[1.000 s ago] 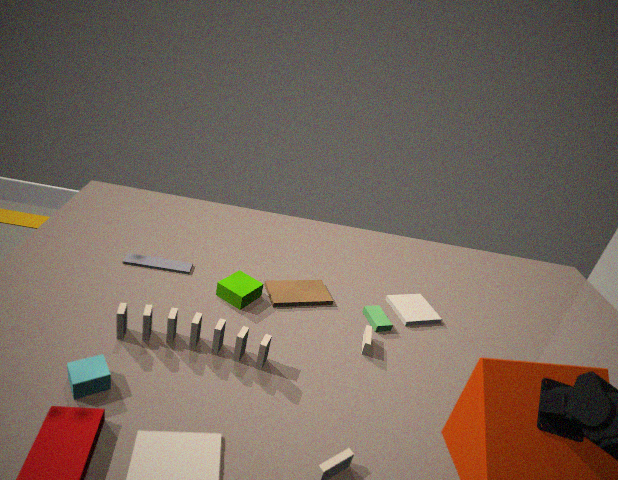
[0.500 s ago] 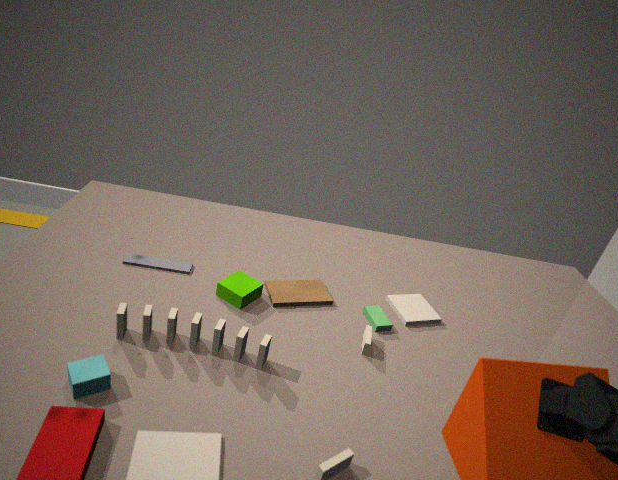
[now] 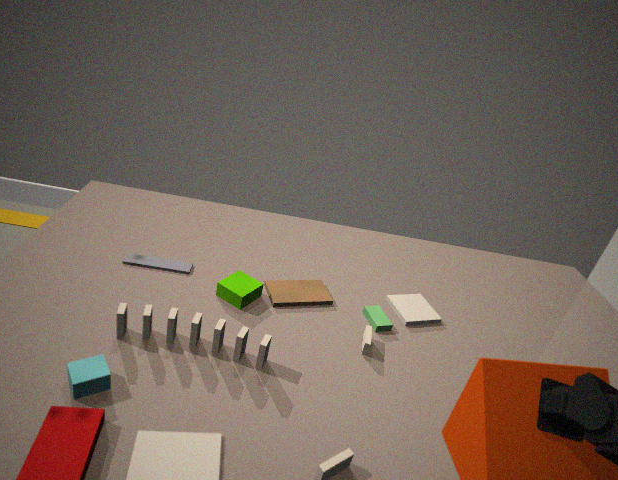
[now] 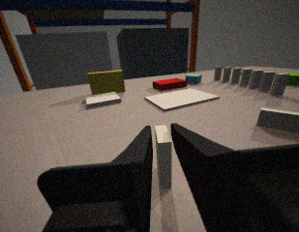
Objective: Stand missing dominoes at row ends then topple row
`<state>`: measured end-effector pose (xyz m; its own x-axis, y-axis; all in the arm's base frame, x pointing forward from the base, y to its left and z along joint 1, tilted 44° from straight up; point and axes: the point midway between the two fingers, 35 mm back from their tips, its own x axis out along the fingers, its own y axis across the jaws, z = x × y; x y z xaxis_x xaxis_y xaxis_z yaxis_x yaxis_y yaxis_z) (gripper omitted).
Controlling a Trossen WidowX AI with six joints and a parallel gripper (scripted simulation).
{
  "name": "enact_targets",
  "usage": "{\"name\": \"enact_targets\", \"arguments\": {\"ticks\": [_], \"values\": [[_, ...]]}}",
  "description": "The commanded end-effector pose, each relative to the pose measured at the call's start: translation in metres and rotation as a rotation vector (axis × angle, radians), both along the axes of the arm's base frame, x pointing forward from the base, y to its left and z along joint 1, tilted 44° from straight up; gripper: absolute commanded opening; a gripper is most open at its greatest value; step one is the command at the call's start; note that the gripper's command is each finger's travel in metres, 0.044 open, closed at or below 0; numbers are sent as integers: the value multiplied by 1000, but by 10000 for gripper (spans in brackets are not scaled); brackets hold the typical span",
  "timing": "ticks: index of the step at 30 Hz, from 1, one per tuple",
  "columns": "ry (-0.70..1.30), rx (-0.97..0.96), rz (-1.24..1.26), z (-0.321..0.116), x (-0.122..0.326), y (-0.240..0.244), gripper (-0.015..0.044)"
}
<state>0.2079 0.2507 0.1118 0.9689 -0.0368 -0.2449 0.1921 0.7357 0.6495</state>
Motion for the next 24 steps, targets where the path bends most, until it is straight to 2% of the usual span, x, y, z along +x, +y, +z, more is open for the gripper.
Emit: {"name": "enact_targets", "arguments": {"ticks": [1,12,18,24], "values": [[-4,8,-4,1,0,0,160],[-4,8,-4,2,0,-1,440],[-1,0,0,35,7,-33,440],[3,-7,2,36,8,-34,440]]}}
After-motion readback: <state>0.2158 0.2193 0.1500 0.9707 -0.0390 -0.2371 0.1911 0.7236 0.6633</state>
